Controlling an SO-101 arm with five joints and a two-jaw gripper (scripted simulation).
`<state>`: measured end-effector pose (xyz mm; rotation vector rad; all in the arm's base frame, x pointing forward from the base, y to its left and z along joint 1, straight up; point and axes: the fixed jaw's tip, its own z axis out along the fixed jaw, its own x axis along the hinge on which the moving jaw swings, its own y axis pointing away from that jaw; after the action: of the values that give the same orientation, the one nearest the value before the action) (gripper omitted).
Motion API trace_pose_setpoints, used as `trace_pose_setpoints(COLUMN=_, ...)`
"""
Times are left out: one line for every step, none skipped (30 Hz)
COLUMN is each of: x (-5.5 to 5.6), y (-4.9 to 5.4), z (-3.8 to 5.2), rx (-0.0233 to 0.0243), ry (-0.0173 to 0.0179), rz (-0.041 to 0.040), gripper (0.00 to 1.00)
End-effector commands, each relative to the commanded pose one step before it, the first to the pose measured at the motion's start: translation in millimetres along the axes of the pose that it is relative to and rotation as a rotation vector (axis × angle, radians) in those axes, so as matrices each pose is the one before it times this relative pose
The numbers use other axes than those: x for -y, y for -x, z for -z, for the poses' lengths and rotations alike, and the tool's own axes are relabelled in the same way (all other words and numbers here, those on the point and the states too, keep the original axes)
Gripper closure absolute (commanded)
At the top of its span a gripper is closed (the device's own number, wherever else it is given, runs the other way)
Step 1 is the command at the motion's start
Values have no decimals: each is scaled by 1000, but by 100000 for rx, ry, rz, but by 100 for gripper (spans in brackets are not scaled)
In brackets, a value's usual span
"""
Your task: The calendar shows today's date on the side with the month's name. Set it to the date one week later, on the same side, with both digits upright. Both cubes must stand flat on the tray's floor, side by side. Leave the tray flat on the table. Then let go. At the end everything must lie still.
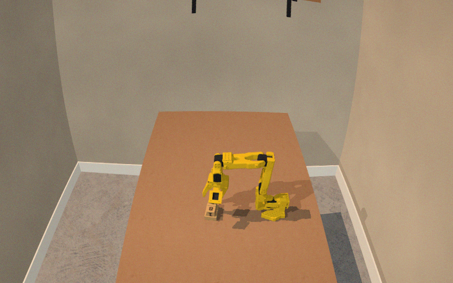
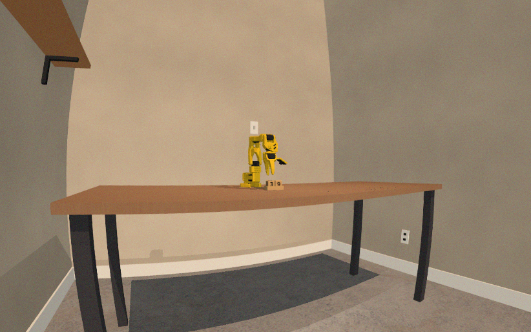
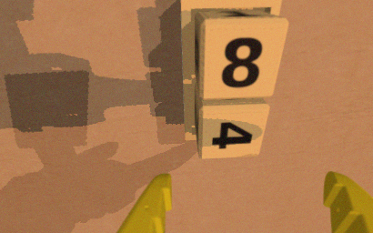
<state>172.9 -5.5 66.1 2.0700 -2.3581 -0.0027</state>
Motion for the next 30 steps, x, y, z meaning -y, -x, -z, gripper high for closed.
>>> trace_pose_setpoints(x=8083, y=-626, z=4592, rx=648, ry=-5180, rz=-1883, gripper=65)
trace_pose_setpoints(x=75, y=11, z=-641, rx=0, ry=0, rz=0, gripper=65)
trace_pose_setpoints(x=81, y=10, z=-761, rx=0, ry=0, rz=0, gripper=65)
trace_pose_setpoints(x=94, y=10, z=-870, rx=0, ry=0, rz=0, gripper=65)
trace_pose_setpoints(x=100, y=9, z=-984, rx=0, ry=0, rz=0, gripper=65)
trace_pose_setpoints(x=106, y=9, z=-1099, rx=0, ry=0, rz=0, gripper=65)
trace_pose_setpoints(x=101, y=15, z=-1201, rx=0, ry=0, rz=0, gripper=65)
trace_pose_setpoints(x=102, y=8, z=-1297, rx=0, ry=0, rz=0, gripper=65)
trace_pose_setpoints(x=0, y=0, z=0, rx=0, ry=0, rz=0, gripper=65)
trace_pose_setpoints(x=0, y=0, z=0, rx=0, ry=0, rz=0, gripper=65)
trace_pose_setpoints(x=90, y=8, z=-1387, rx=2, ry=-2, rz=0, gripper=65)
trace_pose_setpoints(x=88, y=11, z=-1467, rx=0, ry=0, rz=0, gripper=65)
trace_pose_setpoints(x=75, y=10, z=-1532, rx=0, ry=0, rz=0, gripper=65)
trace_pose_setpoints(x=55, y=4, z=-1592, rx=0, ry=0, rz=0, gripper=65)
trace_pose_setpoints(x=42, y=3, z=-1634, rx=0, ry=0, rz=0, gripper=65)
trace_pose_setpoints(x=30, y=3, z=-1663, rx=0, ry=0, rz=0, gripper=65)
trace_pose_setpoints(x=-1, y=3, z=-1681, rx=0, ry=0, rz=0, gripper=65)
trace_pose_setpoints(x=-13, y=-4, z=-1680, rx=0, ry=0, rz=0, gripper=65)
trace_pose_setpoints(x=-37, y=-4, z=-1680, rx=0, ry=0, rz=0, gripper=65)
trace_pose_setpoints(x=-48, y=-4, z=-1649, rx=0, ry=0, rz=0, gripper=65)
trace_pose_setpoints(x=-71, y=-11, z=-1613, rx=0, ry=0, rz=0, gripper=65)
trace_pose_setpoints(x=-88, y=-5, z=-1570, rx=0, ry=0, rz=0, gripper=65)
trace_pose_setpoints(x=-98, y=-11, z=-1504, rx=0, ry=0, rz=0, gripper=65)
trace_pose_setpoints(x=-114, y=-11, z=-1432, rx=0, ry=0, rz=0, gripper=65)
trace_pose_setpoints(x=-112, y=-17, z=-1354, rx=0, ry=0, rz=0, gripper=65)
trace_pose_setpoints(x=0, y=0, z=0, rx=0, ry=0, rz=0, gripper=65)
trace_pose_setpoints(x=0, y=0, z=0, rx=0, ry=0, rz=0, gripper=65)
trace_pose_setpoints(x=-123, y=-12, z=-1266, rx=-2, ry=2, rz=2, gripper=65)
trace_pose_setpoints(x=-126, y=-11, z=-1161, rx=0, ry=0, rz=0, gripper=65)
trace_pose_setpoints(x=-117, y=-10, z=-1065, rx=0, ry=0, rz=0, gripper=65)
